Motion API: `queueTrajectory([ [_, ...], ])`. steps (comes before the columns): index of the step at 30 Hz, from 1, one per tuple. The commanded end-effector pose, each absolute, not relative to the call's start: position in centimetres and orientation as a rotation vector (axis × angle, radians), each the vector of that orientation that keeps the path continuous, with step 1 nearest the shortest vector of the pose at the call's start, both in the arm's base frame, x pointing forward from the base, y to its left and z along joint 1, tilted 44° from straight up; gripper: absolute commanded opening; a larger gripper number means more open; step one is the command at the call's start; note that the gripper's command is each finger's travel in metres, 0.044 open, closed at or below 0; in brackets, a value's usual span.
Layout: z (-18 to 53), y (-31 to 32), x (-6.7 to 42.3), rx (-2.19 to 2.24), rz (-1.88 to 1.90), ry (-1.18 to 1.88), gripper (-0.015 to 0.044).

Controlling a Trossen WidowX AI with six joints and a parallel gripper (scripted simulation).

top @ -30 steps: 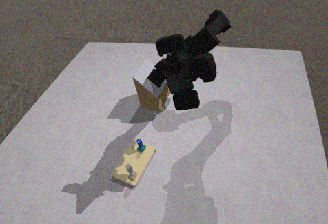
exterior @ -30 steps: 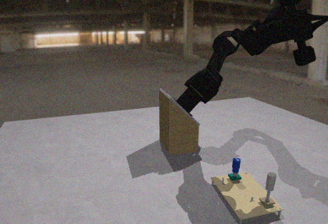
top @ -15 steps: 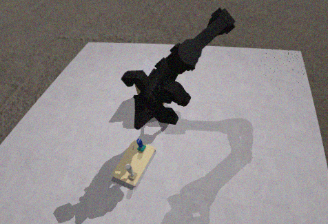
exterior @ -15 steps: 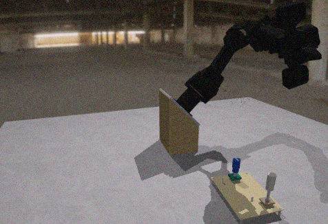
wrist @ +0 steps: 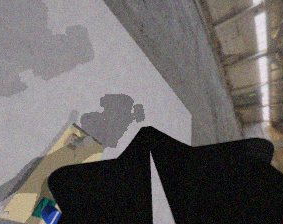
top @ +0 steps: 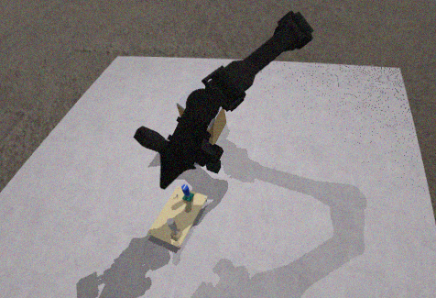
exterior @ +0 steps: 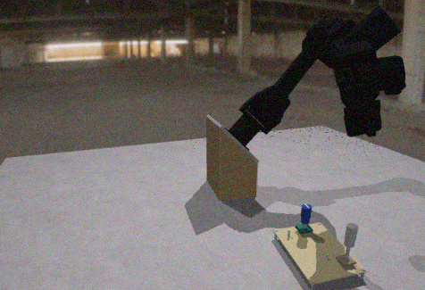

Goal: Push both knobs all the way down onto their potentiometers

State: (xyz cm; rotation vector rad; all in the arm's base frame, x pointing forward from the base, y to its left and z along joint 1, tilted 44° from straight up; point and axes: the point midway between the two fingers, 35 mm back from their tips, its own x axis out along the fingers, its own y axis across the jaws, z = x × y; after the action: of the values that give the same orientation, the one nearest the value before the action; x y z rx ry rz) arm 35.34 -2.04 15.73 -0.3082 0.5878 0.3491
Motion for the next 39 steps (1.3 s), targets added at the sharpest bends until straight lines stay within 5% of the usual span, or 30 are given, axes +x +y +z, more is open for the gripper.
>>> queueTrajectory([
  [1, 13.5, -1.8, 34.9, -0.239, 0.409, 0.702, 0.0],
  [39, 4.8, 2.1, 27.9, 0.46, 0.725, 1.407, 0.0],
])
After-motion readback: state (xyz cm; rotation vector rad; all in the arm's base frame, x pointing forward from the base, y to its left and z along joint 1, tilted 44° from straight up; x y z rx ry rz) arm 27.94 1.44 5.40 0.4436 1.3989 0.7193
